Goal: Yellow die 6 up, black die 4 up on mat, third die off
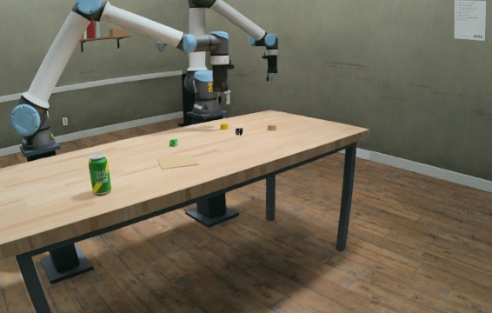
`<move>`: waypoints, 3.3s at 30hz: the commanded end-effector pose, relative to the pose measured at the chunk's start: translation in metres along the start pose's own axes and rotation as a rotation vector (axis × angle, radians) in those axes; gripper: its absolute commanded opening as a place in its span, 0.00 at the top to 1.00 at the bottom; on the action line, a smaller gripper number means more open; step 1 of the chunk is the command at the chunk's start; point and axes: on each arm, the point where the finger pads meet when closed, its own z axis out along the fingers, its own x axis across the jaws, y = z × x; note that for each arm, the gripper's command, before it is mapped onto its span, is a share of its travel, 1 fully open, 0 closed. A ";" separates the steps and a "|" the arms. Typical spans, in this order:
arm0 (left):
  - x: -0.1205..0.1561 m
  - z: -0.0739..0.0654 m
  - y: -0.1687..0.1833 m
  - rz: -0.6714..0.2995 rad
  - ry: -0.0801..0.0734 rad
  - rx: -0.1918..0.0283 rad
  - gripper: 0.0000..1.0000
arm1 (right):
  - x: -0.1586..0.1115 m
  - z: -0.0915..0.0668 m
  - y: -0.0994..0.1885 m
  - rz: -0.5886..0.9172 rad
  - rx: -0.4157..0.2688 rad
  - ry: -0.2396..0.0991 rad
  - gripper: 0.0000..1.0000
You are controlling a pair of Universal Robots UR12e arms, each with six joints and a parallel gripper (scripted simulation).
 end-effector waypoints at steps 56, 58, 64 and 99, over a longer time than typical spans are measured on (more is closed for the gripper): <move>0.000 -0.001 0.001 0.000 0.000 -0.002 0.00 | 0.000 0.062 -0.001 0.001 0.002 0.002 0.13; 0.000 -0.001 0.001 0.000 0.000 -0.002 0.00 | 0.000 0.065 -0.001 0.001 0.002 0.002 0.13; 0.000 -0.001 0.001 0.000 0.000 -0.002 0.00 | 0.000 0.071 -0.001 0.001 0.002 0.002 0.13; 0.000 -0.001 0.001 0.000 0.000 -0.002 0.00 | 0.000 0.098 -0.001 0.001 0.002 0.002 0.13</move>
